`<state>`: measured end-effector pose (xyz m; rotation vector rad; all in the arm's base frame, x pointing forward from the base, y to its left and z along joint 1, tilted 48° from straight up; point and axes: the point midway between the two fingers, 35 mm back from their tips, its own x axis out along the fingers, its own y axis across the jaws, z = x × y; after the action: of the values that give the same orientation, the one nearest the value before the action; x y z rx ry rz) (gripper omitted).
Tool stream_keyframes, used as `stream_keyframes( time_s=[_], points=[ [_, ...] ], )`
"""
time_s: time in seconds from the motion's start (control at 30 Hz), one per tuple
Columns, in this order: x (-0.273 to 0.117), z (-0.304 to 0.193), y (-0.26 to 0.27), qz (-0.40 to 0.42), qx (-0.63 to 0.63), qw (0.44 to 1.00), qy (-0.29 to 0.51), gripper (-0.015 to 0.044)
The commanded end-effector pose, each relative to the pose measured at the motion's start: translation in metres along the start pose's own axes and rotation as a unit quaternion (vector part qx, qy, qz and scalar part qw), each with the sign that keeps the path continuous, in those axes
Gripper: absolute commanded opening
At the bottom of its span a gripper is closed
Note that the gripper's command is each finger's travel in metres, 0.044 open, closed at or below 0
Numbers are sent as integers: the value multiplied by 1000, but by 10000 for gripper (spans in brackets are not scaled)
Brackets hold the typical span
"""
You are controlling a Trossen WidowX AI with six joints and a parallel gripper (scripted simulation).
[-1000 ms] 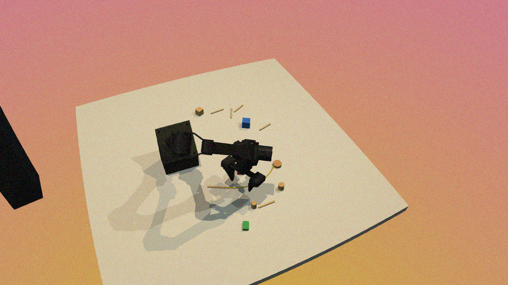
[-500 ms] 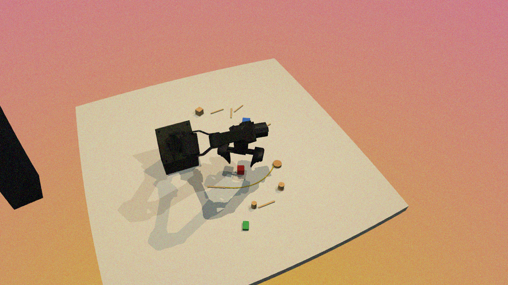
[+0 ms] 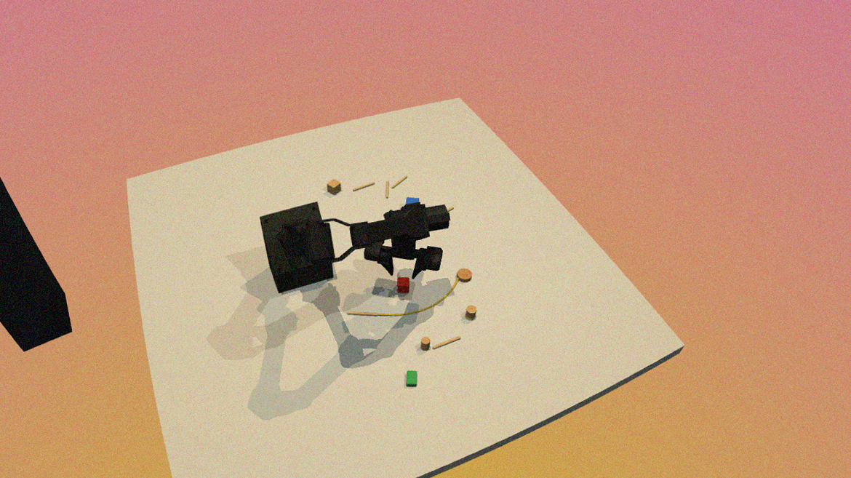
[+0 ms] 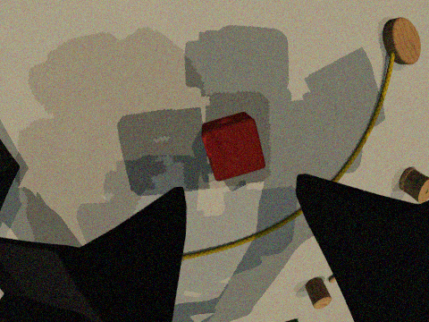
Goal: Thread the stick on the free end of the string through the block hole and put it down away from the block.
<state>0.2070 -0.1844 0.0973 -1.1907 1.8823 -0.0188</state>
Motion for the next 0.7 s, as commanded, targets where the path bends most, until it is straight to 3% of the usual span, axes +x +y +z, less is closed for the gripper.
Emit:
stream_keyframes(
  time_s=[0.0,0.13,0.43,0.67],
  points=[
    [0,0,0,0,0,1000,0,239],
    [0,0,0,0,0,1000,0,239],
    [0,0,0,0,0,1000,0,2],
    [0,0,0,0,0,1000,0,0]
  ],
)
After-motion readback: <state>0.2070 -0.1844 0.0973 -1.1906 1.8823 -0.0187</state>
